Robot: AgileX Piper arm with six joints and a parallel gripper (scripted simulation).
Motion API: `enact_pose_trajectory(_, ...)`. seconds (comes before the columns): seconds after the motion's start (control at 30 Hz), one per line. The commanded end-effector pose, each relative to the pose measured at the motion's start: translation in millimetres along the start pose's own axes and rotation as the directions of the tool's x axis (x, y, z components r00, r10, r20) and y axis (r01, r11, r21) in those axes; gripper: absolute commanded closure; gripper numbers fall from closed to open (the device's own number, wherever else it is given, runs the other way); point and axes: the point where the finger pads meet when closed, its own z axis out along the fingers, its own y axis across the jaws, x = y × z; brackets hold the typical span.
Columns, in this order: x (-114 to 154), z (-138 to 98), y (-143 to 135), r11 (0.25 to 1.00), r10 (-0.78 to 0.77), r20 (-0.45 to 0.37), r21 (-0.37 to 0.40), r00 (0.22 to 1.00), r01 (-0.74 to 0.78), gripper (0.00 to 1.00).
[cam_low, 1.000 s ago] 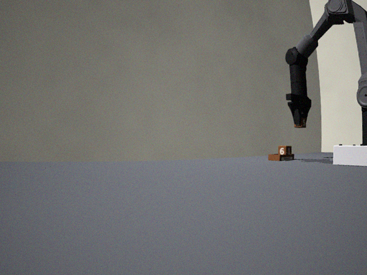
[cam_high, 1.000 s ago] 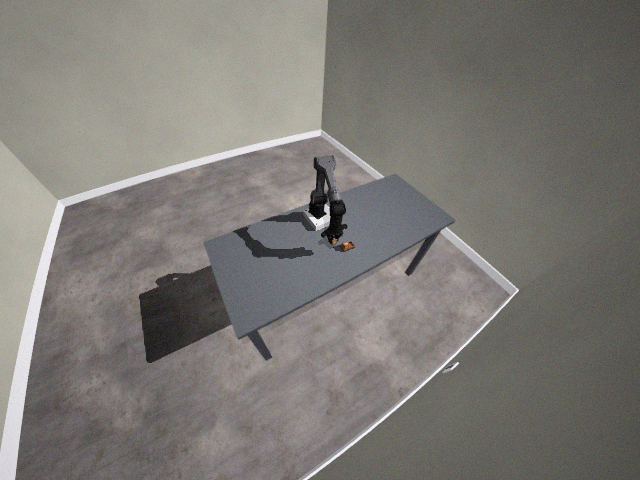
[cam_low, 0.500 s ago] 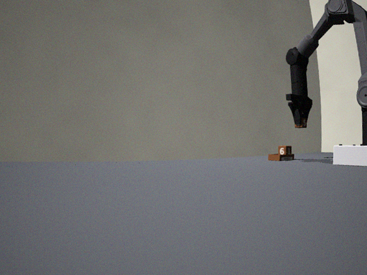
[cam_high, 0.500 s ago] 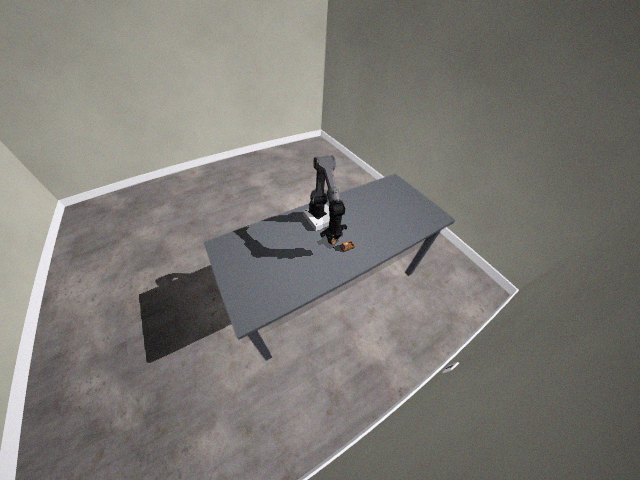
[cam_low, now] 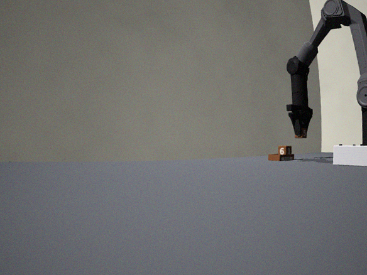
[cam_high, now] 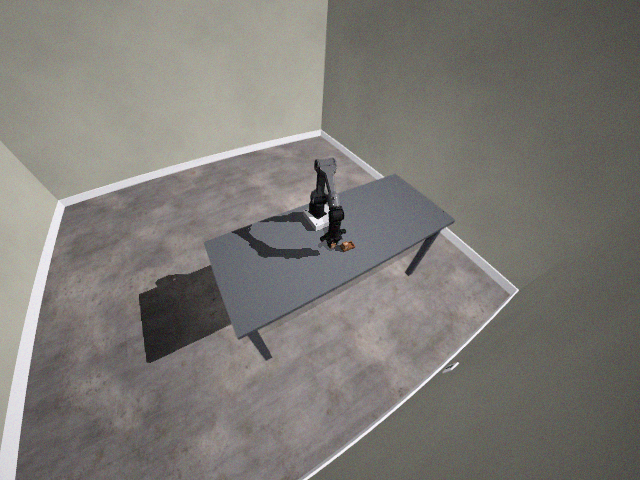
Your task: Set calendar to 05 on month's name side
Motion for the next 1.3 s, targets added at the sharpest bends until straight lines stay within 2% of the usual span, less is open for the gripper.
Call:
enact_pose_trajectory(0.0, 0, 1, 0, 1.0, -0.001, -0.002, 0.001, 1.0, 0.001, 0.63)
enact_pose_trajectory(0.3, 0, 43, 1, 1.0, -0.001, -0.002, 0.001, 1.0, 0.001, 0.63)
enact_pose_trajectory(0.5, 0, 60, 1, 1.0, -0.001, -0.002, 0.001, 1.0, 0.001, 0.63)
enact_pose_trajectory(1.27, -1, 62, 1, 1.0, -0.001, 0.002, 0.001, 1.0, 0.001, 0.63)
